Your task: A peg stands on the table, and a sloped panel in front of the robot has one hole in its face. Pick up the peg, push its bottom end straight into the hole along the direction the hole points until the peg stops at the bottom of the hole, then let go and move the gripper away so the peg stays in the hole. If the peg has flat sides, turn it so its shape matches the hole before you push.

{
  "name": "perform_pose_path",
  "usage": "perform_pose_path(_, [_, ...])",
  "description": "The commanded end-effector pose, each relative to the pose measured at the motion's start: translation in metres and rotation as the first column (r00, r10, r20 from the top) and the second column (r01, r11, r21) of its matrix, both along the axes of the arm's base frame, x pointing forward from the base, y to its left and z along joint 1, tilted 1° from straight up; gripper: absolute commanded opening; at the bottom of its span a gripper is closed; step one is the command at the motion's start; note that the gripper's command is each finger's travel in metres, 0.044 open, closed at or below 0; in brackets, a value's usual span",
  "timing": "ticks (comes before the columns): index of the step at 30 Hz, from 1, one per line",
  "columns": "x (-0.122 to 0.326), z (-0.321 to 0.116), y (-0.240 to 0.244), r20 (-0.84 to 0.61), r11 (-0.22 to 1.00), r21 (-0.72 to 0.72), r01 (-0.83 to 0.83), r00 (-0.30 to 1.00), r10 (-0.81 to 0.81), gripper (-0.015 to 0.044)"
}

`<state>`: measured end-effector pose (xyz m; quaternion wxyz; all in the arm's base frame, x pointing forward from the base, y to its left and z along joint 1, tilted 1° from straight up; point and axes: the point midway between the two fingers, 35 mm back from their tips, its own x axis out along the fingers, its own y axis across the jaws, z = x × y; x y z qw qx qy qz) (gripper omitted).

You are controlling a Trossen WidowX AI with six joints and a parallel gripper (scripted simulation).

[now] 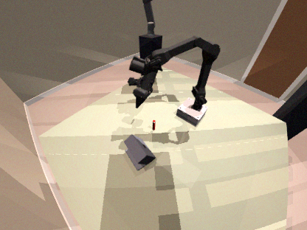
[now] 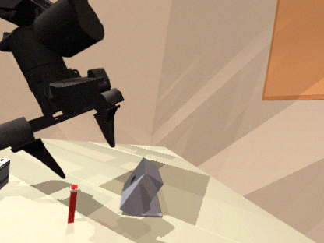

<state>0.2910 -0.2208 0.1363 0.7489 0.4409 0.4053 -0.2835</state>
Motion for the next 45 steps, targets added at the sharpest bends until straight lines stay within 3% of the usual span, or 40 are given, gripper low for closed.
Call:
perform_pose_path(1, [0.003, -0.006, 0.005, -0.054, 0.995, -0.038, -0.092, 0.995, 0.09, 0.044])
perform_pose_path(15, [0.004, -0.033, 0.034, -0.276, 0.872, -0.097, -0.479, 0.855, 0.439, 0.044])
perform_pose_path(29, [-0.001, -0.054, 0.064, -0.465, 0.583, -0.031, -0.812, 0.528, 0.711, 0.044])
perform_pose_path(37, [-0.007, -0.063, 0.081, -0.529, 0.377, 0.046, -0.925, 0.298, 0.795, 0.044])
perform_pose_path(45, [-0.006, -0.067, 0.08, -0.53, 0.372, 0.047, -0.927, 0.292, 0.796, 0.044])
